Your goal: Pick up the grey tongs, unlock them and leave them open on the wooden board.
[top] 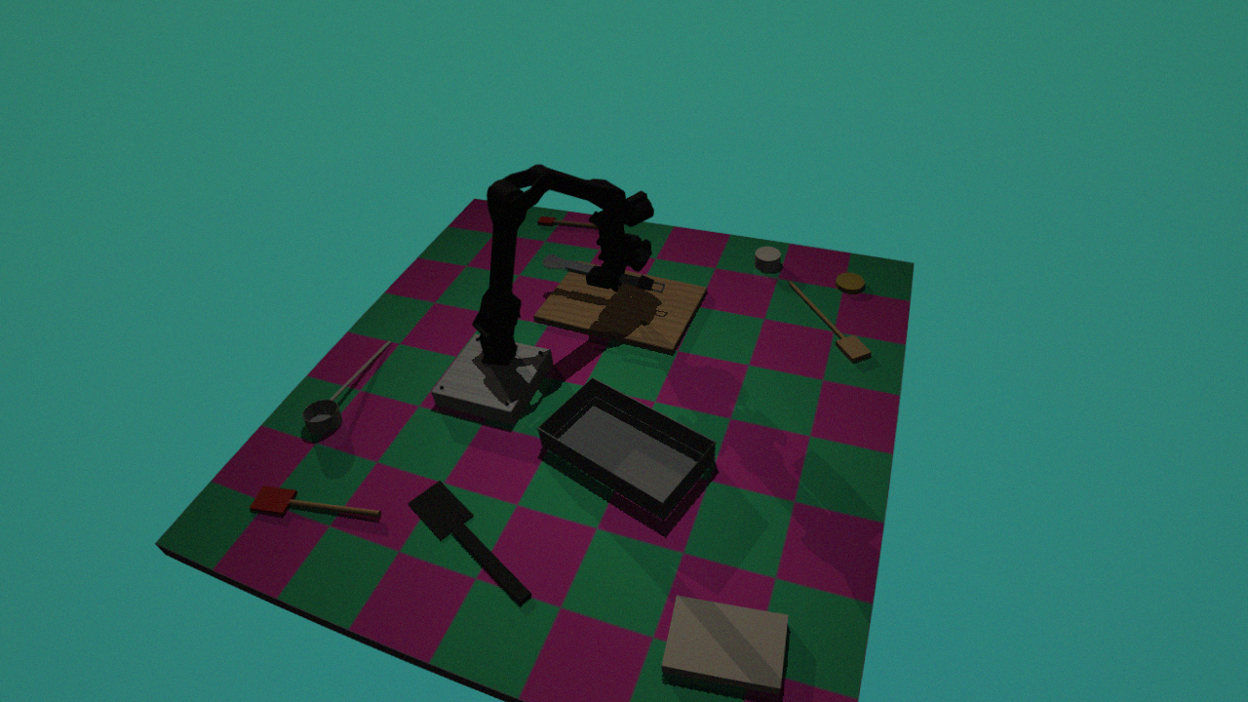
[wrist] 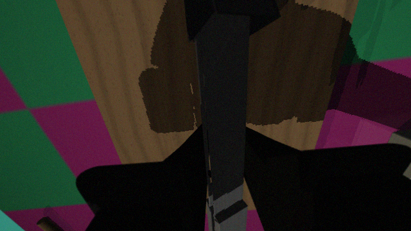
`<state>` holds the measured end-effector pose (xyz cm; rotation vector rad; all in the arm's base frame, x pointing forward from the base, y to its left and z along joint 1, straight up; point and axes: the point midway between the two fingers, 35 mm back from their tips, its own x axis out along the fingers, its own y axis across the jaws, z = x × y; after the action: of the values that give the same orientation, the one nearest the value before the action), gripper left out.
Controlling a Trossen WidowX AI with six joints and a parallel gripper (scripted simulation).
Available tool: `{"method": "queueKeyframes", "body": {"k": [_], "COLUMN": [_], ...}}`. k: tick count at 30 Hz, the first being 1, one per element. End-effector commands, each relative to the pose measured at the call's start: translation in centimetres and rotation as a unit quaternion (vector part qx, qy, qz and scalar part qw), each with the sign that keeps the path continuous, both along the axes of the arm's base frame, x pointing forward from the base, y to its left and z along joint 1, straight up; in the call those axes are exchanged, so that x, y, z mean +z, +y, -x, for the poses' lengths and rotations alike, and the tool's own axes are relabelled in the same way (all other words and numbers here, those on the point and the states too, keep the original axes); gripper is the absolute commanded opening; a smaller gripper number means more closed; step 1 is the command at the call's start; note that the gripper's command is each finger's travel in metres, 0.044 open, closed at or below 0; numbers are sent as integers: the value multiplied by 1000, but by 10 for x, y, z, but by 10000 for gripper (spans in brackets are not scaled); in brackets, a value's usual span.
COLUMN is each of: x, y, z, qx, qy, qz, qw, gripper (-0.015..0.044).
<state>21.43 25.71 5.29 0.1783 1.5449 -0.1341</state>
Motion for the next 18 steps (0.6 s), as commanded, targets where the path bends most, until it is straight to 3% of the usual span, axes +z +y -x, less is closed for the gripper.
{"method": "queueKeyframes", "body": {"k": [1,6,18], "x": [-7,-7,-5], "y": [-2,-2,-1], "z": [2,2,1], "qx": [2,2,0], "qy": [3,3,1], "qz": [1,1,1], "qw": [1000,1000,1000], "gripper": [-150,-150,165]}}
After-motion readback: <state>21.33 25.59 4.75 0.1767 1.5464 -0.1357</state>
